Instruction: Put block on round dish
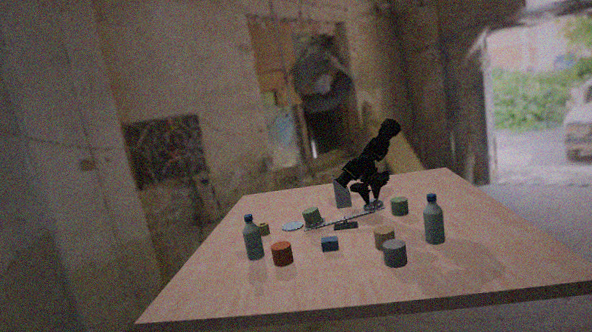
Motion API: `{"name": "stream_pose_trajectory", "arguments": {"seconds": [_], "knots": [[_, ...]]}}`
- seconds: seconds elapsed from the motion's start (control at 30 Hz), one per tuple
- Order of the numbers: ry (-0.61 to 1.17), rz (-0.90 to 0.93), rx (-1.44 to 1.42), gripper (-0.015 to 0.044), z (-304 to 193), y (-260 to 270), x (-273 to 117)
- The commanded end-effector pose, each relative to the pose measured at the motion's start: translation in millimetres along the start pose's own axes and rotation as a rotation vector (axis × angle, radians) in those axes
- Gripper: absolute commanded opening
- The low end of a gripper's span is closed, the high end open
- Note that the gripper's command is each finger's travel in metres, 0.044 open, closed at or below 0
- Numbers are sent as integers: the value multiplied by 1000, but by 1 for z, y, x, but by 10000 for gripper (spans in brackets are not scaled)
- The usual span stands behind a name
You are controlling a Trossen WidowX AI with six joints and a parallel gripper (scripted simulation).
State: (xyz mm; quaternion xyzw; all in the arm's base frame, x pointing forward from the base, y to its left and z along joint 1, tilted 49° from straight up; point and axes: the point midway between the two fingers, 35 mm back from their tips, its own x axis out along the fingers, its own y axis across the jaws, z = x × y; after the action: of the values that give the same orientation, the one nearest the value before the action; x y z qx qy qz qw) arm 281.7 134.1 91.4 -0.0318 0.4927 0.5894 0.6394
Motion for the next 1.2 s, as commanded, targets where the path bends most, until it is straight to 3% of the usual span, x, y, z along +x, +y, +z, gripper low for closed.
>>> {"name": "stream_pose_trajectory", "arguments": {"seconds": [0.0, 0.1, 0.23, 0.5, 0.63, 1.17], "knots": [[-3, 7, 6, 260, -1, 2, 9], [-3, 7, 6, 260, -1, 2, 12], [-3, 7, 6, 155, -1, 2, 12], [-3, 7, 6, 102, -1, 2, 12], [-14, -15, 36, 0, 0, -3, 8], [0, -4, 16, 0, 0, -3, -65]]}}
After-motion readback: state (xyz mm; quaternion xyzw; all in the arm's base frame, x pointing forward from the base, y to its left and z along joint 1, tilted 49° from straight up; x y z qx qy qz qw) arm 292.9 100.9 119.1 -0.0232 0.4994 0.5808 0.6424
